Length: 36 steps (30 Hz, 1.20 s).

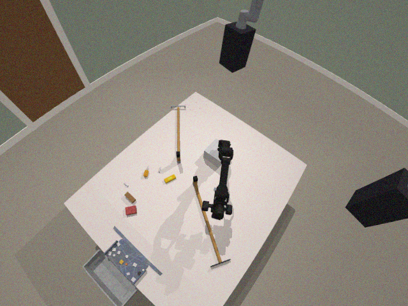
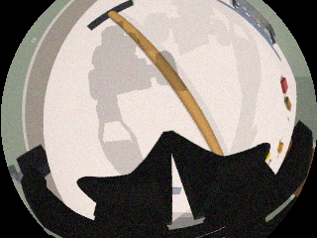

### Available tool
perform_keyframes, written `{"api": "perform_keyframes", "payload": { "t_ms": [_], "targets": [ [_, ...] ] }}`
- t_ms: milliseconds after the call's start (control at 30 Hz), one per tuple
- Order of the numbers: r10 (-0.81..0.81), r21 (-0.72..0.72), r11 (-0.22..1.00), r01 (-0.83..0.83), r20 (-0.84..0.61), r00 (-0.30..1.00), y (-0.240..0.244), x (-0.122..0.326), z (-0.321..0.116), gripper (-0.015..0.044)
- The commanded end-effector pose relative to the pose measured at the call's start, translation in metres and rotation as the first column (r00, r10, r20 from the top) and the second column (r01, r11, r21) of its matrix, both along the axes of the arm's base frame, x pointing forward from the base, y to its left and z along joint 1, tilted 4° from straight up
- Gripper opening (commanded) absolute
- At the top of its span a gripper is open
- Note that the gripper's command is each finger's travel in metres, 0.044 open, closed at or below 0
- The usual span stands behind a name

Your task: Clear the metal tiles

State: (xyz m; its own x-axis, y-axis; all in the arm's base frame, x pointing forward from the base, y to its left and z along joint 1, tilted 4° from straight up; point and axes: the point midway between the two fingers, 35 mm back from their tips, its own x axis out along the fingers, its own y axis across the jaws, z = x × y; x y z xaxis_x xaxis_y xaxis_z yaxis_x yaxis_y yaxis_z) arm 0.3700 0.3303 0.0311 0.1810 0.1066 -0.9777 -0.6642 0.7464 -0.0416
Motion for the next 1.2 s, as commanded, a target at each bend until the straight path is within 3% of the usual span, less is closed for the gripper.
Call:
{"api": "perform_keyframes", "payload": {
  "t_ms": [0, 1167],
  "targets": [
    [-0.004, -0.011, 1.0, 0.004, -0.005, 1.0, -0.003, 0.0, -0.016, 0.0],
    [-0.004, -0.013, 1.0, 0.004, -0.006, 1.0, -0.012, -0.005, -0.106, 0.0]
  ]
}}
